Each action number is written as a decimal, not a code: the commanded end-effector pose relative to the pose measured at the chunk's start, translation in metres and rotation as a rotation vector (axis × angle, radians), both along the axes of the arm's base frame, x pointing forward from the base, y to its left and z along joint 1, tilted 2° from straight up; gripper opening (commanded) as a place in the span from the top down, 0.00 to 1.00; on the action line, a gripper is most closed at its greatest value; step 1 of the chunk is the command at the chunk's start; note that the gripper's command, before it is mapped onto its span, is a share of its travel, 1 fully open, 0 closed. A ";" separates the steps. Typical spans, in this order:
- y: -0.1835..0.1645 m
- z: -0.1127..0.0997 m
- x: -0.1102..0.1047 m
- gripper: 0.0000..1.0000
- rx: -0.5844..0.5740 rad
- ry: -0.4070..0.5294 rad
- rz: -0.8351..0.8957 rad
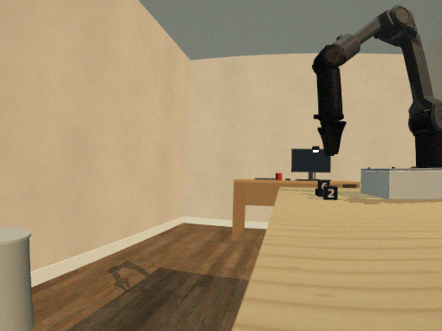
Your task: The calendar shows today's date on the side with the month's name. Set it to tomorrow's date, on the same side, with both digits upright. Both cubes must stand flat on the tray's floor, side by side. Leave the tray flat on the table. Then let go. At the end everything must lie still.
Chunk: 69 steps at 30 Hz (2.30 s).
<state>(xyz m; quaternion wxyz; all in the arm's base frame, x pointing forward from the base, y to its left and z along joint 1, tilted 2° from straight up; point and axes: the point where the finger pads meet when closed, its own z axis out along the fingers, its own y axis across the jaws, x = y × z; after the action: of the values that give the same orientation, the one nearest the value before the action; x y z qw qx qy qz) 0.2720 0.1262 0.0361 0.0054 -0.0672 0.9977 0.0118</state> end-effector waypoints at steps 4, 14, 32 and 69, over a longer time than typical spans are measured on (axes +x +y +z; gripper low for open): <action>0.000 0.001 0.001 0.00 0.001 -0.004 -0.002; 0.000 0.001 0.001 0.00 0.001 -0.004 -0.002; -0.009 0.001 0.003 0.00 0.000 -0.007 0.106; -0.120 -0.003 0.017 0.00 -0.018 -0.042 1.559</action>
<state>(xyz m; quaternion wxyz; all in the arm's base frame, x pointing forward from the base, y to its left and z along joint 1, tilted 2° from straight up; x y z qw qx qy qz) 0.2887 0.0064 0.0318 0.0114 -0.7477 0.6639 0.0042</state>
